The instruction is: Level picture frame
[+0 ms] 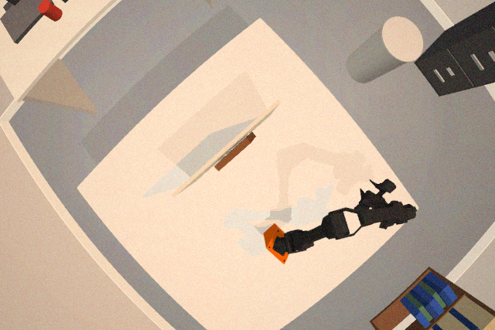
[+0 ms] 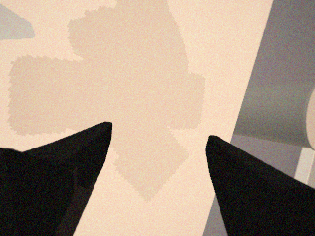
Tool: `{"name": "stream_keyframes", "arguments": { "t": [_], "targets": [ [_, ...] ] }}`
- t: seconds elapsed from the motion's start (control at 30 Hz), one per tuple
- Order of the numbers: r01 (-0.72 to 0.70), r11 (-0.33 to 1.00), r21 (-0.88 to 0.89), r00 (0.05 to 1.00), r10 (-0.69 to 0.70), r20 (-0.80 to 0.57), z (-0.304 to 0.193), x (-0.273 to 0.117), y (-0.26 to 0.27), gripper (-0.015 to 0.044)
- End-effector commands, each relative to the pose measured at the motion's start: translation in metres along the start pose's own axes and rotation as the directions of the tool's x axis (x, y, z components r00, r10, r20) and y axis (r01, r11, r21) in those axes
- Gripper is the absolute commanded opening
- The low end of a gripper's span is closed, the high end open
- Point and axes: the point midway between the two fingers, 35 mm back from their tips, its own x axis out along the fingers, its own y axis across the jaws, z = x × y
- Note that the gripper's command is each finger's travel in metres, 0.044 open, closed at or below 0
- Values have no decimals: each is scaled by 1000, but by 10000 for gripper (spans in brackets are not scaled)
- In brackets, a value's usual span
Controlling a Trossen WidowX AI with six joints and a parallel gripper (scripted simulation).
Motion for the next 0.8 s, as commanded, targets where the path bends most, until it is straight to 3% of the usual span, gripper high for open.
{"name": "stream_keyframes", "arguments": {
  "t": [0.0, 0.4, 0.77],
  "targets": [
    [-55, 997, 53, 995, 50, 90, 33, 37, 5, 260],
    [-186, 952, 245, 954, 115, 278, 144, 113, 25, 260],
    [-289, 839, 462, 896, 67, 440, 269, 130, 50, 260]
  ]
}}
